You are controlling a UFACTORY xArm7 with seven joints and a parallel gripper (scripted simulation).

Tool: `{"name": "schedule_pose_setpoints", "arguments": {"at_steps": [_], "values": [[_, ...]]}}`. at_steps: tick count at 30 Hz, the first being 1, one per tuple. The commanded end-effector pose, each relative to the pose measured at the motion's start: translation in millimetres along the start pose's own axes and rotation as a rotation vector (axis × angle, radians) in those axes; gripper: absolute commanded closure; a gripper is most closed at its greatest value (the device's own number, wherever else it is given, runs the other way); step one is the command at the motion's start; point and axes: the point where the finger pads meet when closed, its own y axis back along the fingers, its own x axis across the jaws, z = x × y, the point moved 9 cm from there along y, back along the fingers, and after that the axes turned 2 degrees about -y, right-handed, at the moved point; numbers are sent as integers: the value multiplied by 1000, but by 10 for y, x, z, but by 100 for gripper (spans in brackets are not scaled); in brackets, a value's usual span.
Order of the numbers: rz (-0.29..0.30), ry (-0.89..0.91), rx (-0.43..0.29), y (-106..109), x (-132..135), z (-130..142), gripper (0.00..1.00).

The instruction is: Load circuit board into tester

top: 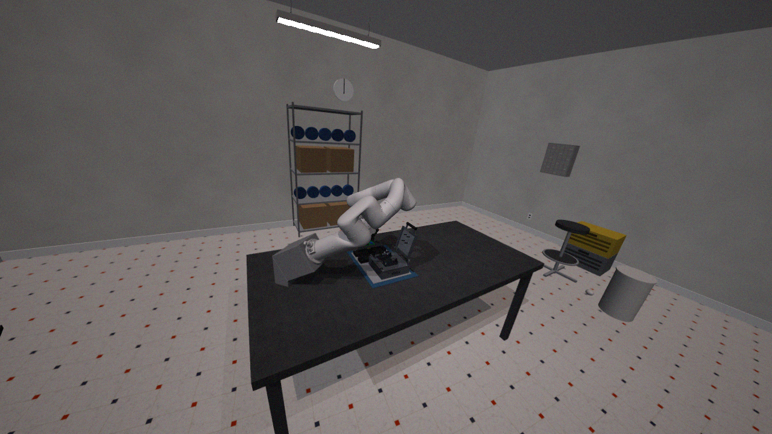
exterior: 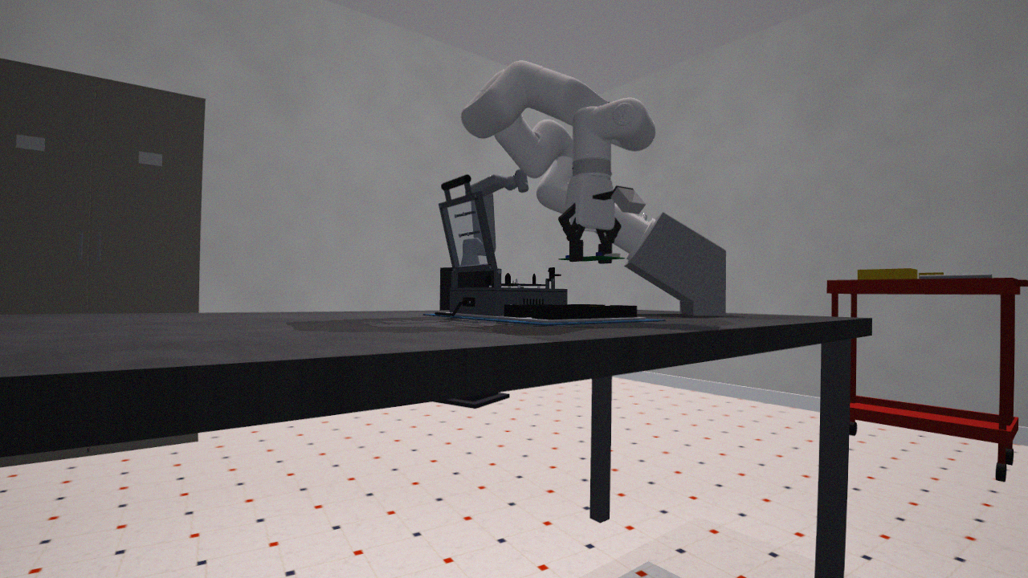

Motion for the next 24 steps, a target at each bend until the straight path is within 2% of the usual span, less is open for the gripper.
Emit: {"name": "schedule_pose_setpoints", "arguments": {"at_steps": [1, 15, 24], "values": [[1, 0, 4, 14, 0, -7, 21], [1, 0, 4, 19, 28, 65, 21], [1, 0, 4, 30, 89, 226, 21]]}}
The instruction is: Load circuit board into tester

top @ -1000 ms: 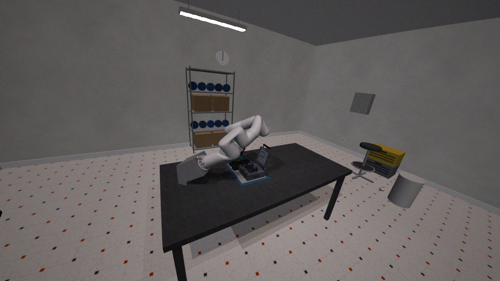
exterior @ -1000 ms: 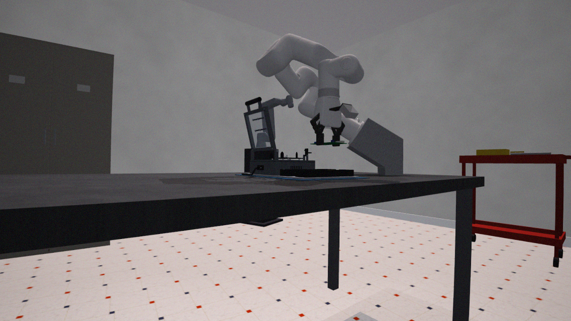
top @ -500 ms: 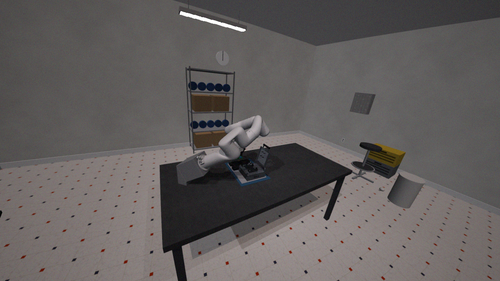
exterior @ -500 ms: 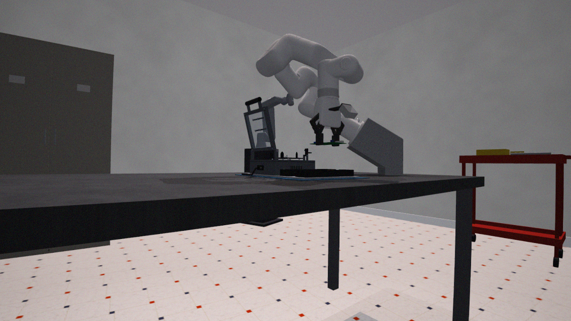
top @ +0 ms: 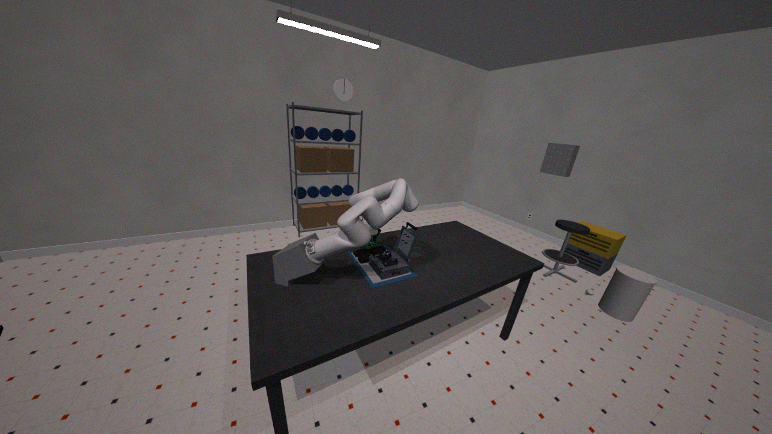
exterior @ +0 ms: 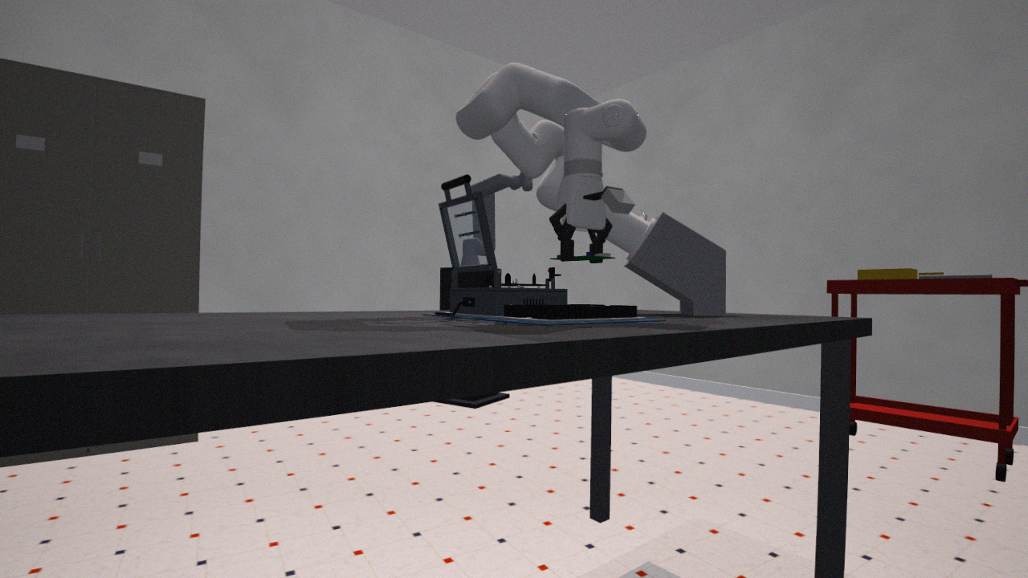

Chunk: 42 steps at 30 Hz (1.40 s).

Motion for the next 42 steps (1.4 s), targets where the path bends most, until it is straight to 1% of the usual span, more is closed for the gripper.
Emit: {"name": "schedule_pose_setpoints", "arguments": {"at_steps": [1, 6, 8, 23, 25, 38, 42], "values": [[1, 0, 4, 19, 29, 68, 21], [1, 0, 4, 28, 81, 201, 21], [1, 0, 4, 28, 81, 201, 21], [1, 0, 4, 63, 270, 698, 21], [1, 0, 4, 63, 270, 698, 21], [1, 0, 4, 92, 430, 1116, 21], [1, 0, 4, 96, 451, 1171, 21]]}}
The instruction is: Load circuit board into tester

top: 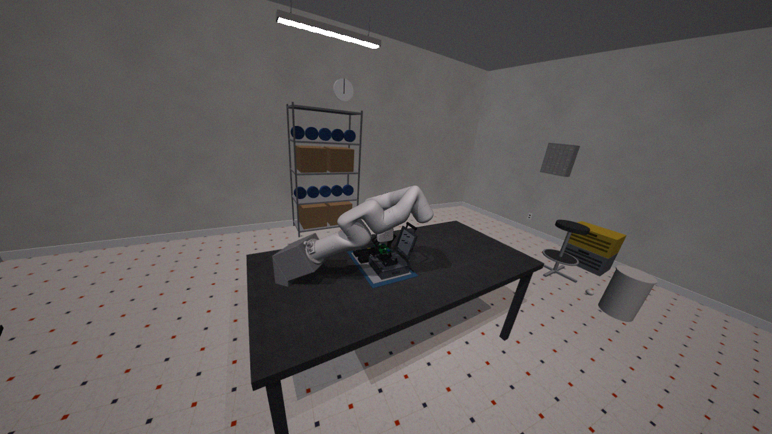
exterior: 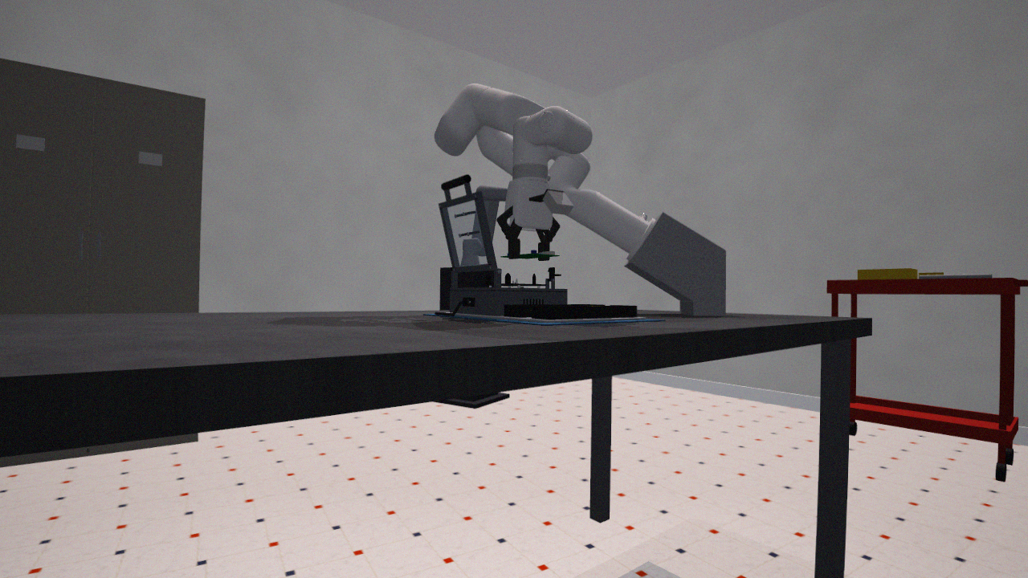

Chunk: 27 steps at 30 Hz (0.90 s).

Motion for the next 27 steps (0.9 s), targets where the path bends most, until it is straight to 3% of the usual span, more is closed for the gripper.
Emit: {"name": "schedule_pose_setpoints", "arguments": {"at_steps": [1, 13, 27], "values": [[2, 2, 3, 16, 21, 39, 21], [2, 2, 3, 32, 107, 265, 21], [2, 2, 3, 36, 134, 334, 21]]}}
